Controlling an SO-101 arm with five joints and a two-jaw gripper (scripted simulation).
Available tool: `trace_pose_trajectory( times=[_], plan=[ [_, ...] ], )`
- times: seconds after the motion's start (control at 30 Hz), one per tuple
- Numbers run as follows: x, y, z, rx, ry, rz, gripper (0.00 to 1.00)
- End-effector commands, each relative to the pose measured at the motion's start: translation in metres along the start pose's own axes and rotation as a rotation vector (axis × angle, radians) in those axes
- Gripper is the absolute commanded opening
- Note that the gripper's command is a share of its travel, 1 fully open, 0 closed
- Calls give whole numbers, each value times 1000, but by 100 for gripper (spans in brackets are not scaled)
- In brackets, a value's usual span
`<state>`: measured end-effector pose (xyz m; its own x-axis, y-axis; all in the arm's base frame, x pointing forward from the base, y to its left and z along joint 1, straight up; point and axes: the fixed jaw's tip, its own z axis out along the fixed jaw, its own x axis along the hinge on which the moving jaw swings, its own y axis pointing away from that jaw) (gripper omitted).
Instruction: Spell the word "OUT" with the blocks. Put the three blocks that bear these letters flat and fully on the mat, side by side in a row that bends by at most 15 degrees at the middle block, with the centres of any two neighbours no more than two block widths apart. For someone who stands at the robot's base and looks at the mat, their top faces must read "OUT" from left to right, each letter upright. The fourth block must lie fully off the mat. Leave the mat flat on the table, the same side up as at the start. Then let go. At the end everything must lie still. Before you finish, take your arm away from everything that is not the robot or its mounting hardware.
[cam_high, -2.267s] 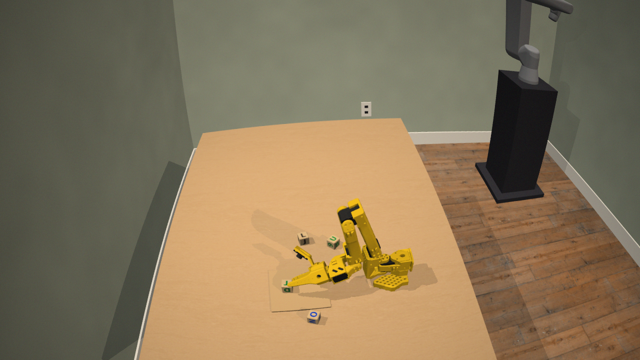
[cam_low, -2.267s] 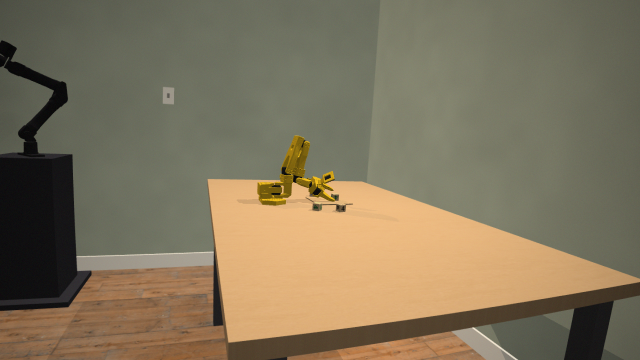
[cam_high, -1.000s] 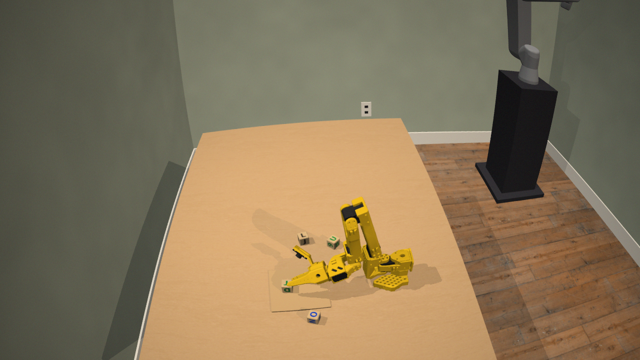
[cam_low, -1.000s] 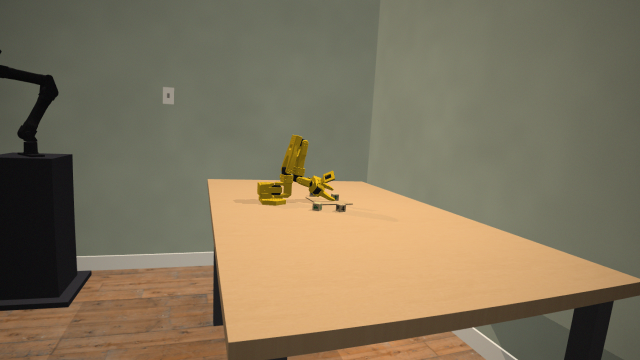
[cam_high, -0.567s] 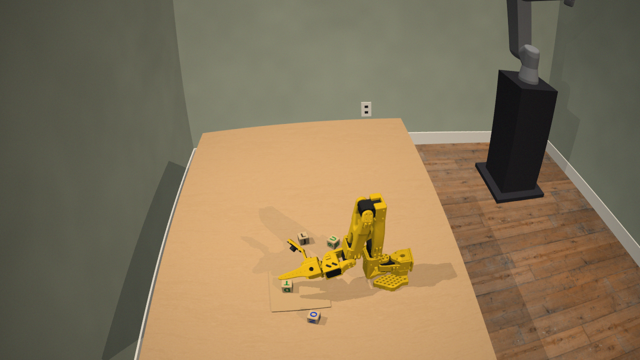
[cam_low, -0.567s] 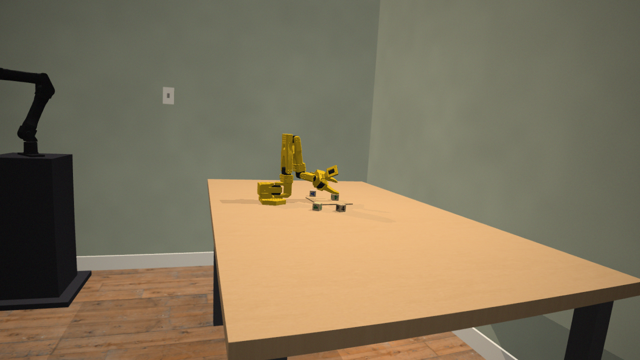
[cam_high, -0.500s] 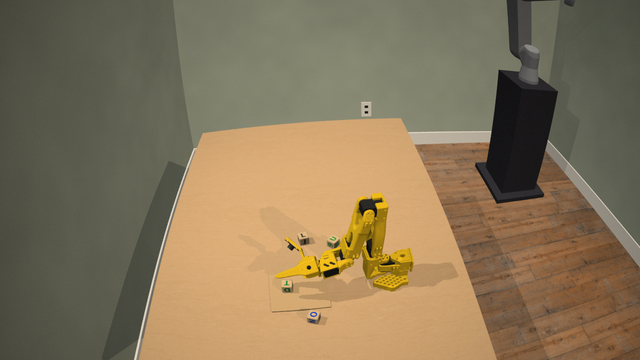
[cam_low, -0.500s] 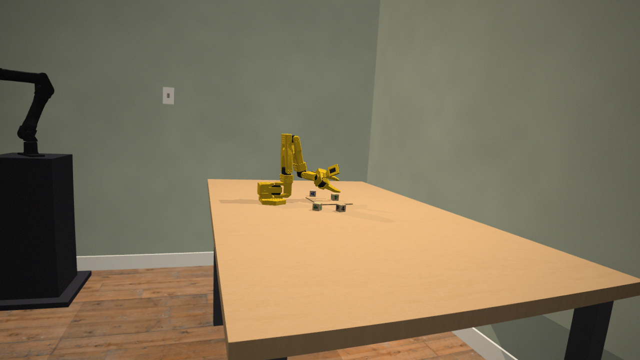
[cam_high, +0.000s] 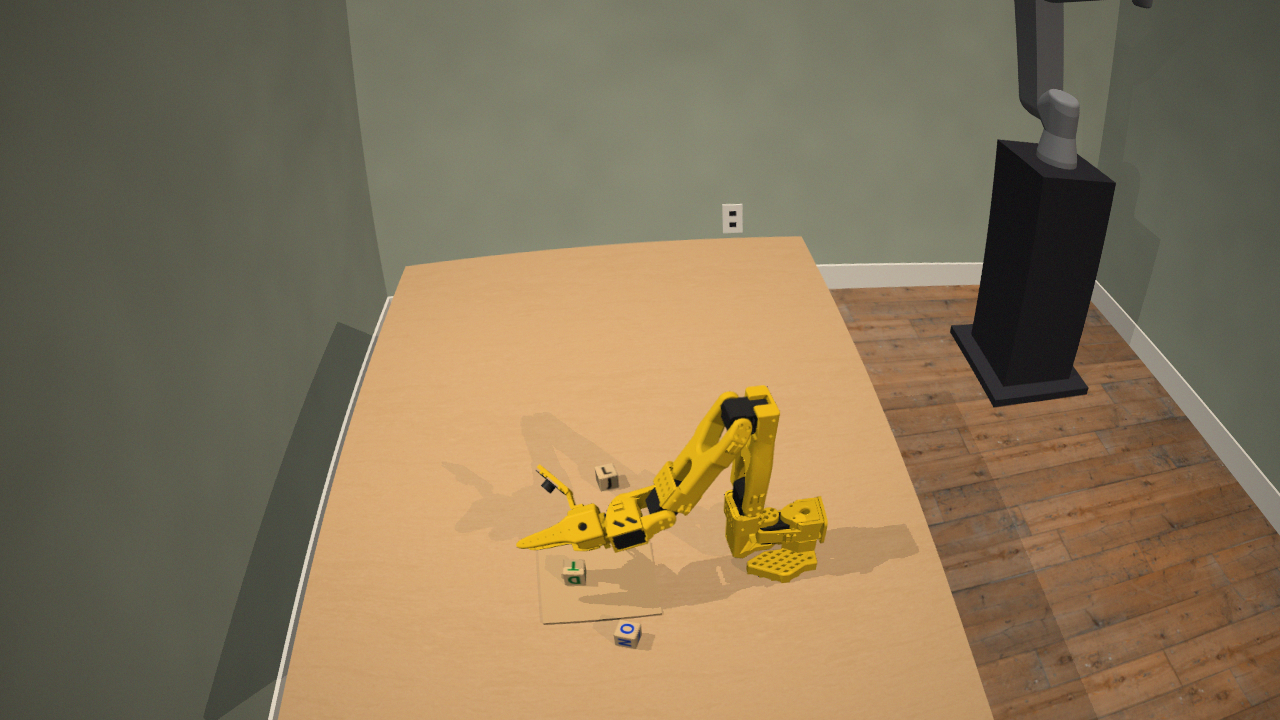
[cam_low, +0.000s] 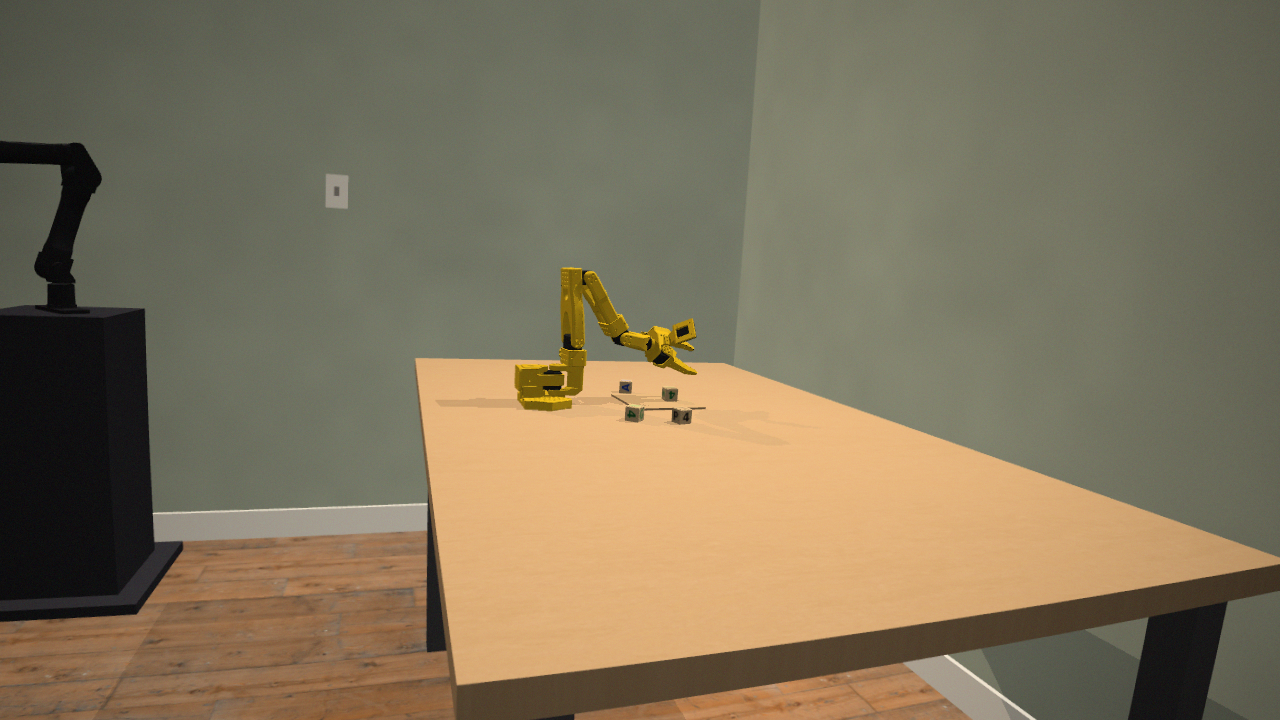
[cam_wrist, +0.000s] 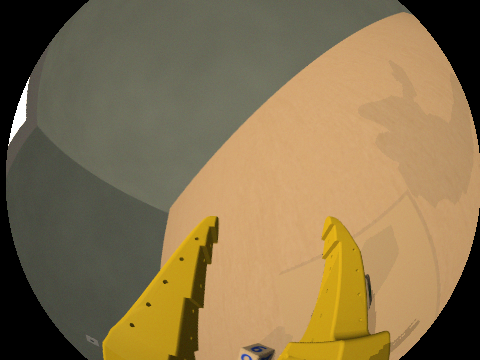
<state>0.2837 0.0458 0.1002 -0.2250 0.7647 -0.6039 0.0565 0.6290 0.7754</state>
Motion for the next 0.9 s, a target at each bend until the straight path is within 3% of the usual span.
trace_pose_trajectory(
  times=[0.0, 0.4, 0.87],
  plan=[
    [-17, 26, 24, 51, 54, -112, 32],
    [-20, 34, 29, 184, 201, -264, 32],
    [-26, 44, 11, 263, 318, -346, 32]
  ],
)
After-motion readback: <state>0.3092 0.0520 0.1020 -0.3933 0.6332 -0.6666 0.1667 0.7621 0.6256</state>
